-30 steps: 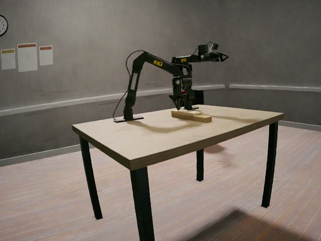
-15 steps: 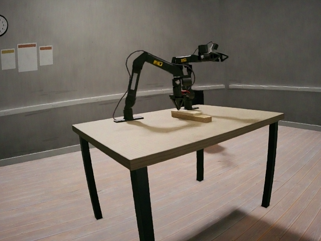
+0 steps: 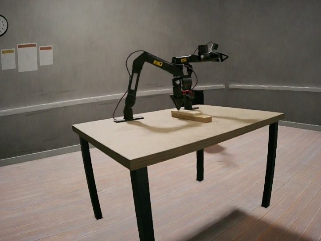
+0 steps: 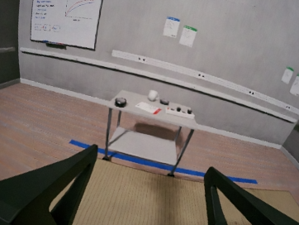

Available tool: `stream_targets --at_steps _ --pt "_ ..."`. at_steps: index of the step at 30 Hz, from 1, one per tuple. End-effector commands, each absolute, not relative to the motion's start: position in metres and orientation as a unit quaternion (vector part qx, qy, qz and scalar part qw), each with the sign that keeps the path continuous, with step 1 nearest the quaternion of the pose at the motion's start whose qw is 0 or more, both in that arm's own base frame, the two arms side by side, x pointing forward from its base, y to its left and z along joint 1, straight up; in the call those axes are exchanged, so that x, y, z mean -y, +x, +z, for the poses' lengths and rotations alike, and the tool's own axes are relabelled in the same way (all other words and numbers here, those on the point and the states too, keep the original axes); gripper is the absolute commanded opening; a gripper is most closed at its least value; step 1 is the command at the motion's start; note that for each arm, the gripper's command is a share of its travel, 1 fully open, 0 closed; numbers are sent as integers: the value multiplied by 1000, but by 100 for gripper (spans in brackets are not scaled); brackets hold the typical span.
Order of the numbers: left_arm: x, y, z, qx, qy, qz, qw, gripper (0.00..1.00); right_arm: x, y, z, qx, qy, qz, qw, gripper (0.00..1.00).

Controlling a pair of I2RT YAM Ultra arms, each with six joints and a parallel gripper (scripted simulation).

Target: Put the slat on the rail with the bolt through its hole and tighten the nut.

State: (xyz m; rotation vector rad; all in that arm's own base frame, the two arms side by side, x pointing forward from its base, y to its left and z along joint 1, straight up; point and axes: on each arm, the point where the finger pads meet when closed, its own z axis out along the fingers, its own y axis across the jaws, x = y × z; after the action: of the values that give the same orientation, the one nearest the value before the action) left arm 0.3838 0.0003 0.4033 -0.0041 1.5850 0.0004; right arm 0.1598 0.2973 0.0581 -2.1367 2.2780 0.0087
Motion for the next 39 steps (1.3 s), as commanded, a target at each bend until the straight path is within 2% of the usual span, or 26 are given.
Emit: stream_targets --at_steps 1,39 --pt "-1 381 412 -703 0 0 711 100 -299 160 51 -766 -643 5 11 12" --pt "-1 381 412 -703 0 0 711 100 -296 159 48 -936 -351 5 5 12"
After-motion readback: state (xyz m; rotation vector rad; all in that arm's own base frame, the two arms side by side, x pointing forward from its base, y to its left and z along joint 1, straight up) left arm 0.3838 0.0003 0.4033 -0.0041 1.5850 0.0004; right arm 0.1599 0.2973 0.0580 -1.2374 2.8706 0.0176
